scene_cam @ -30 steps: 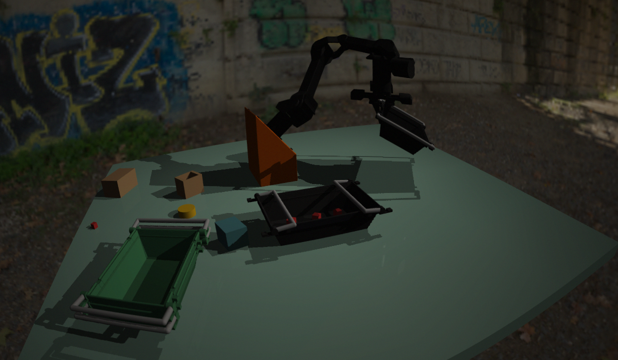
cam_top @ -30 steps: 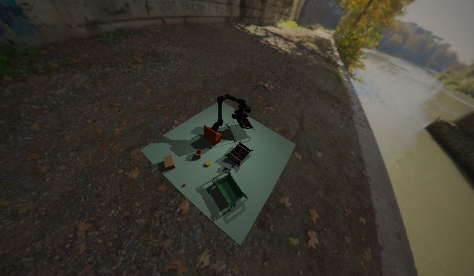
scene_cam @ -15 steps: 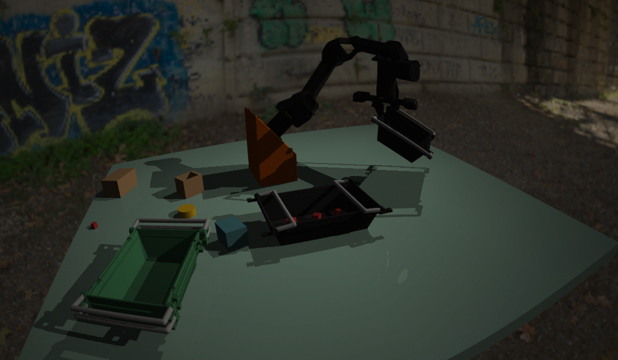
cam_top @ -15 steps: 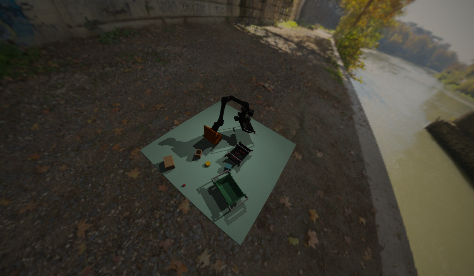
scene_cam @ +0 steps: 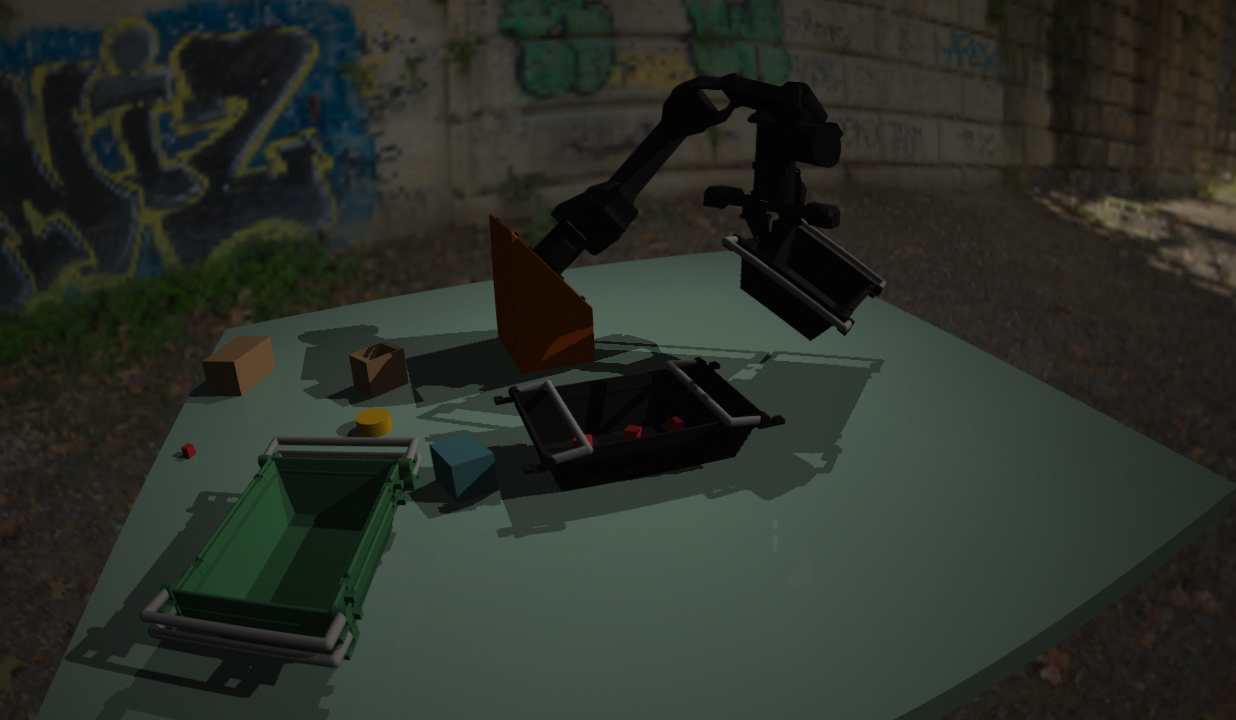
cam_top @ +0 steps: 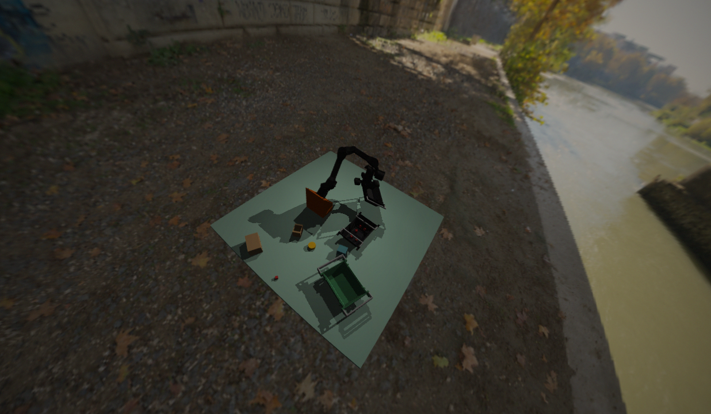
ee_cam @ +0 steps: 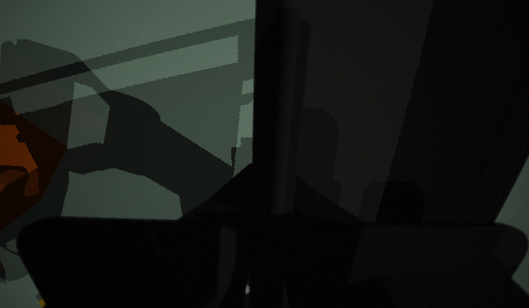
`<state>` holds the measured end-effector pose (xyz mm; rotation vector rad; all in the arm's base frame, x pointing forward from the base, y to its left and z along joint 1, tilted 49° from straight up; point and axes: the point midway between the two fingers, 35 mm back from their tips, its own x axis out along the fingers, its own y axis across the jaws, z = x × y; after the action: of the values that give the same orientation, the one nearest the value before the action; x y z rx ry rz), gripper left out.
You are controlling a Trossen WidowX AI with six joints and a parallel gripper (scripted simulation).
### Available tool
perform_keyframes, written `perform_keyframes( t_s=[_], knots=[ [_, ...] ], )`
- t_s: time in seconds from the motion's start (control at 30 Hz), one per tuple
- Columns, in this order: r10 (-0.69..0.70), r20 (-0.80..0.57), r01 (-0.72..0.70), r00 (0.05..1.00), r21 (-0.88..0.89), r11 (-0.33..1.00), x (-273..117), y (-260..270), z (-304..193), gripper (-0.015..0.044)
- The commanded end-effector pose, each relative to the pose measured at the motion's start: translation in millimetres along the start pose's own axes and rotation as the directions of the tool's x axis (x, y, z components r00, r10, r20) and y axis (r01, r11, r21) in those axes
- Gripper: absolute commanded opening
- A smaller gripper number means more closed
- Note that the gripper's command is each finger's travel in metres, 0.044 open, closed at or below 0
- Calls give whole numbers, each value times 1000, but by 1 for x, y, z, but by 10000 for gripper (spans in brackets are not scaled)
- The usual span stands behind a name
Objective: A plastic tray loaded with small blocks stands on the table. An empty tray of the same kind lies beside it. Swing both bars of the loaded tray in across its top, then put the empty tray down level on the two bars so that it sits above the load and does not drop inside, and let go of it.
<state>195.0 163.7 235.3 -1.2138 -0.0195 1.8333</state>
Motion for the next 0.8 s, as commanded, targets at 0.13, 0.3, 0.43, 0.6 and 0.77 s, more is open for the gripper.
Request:
perform_keyframes(
  t_s=[0.13,0.3,0.43,0.6,0.77],
  knots=[
    [-2,-16,3,1000,75,997,-4,-6,-30,0],
    [3,-17,-1,1000,128,992,-4,-7,-50,0],
    [6,-17,-3,1000,171,985,-5,-7,-66,0],
    [9,-15,-5,1000,223,975,-5,-5,-86,0],
    [10,-11,-6,1000,275,961,-6,-2,-107,0]
  ],
)
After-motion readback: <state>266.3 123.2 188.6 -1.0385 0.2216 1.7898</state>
